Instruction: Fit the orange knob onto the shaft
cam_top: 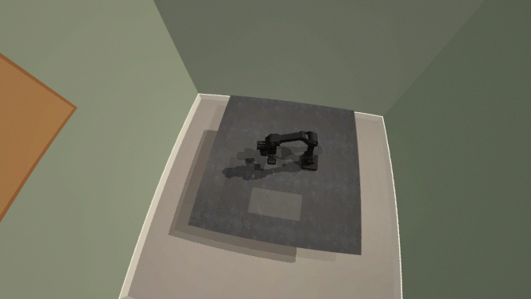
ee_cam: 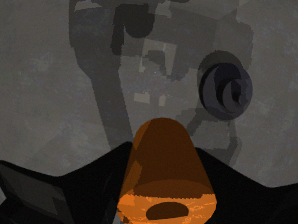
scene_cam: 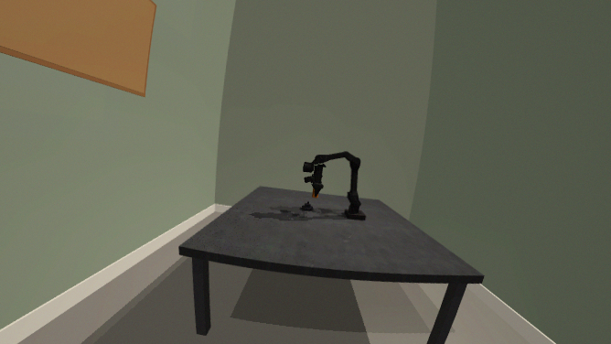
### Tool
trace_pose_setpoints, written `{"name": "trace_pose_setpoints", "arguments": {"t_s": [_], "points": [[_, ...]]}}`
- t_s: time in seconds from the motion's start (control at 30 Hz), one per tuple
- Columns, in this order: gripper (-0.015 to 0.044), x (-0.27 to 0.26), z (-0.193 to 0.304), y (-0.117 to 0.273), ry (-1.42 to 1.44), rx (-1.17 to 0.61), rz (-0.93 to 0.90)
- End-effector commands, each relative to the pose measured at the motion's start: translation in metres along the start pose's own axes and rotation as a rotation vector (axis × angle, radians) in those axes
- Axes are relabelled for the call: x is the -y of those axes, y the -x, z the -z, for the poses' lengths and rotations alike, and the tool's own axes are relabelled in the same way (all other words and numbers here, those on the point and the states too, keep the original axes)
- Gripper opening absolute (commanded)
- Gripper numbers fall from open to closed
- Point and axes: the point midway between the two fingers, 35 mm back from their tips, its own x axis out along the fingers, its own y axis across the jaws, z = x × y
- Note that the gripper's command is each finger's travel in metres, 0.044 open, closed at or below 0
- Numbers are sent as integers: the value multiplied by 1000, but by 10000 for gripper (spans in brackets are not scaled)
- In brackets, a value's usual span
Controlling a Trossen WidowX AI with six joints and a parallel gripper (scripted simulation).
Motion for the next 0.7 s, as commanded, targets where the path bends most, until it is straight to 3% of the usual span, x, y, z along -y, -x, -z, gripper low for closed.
{"name": "trace_pose_setpoints", "arguments": {"t_s": [0.0, 0.67], "points": [[0, 10, -6, -4, 3, 0, 0], [0, 66, -25, -25, 3, 2, 6]]}}
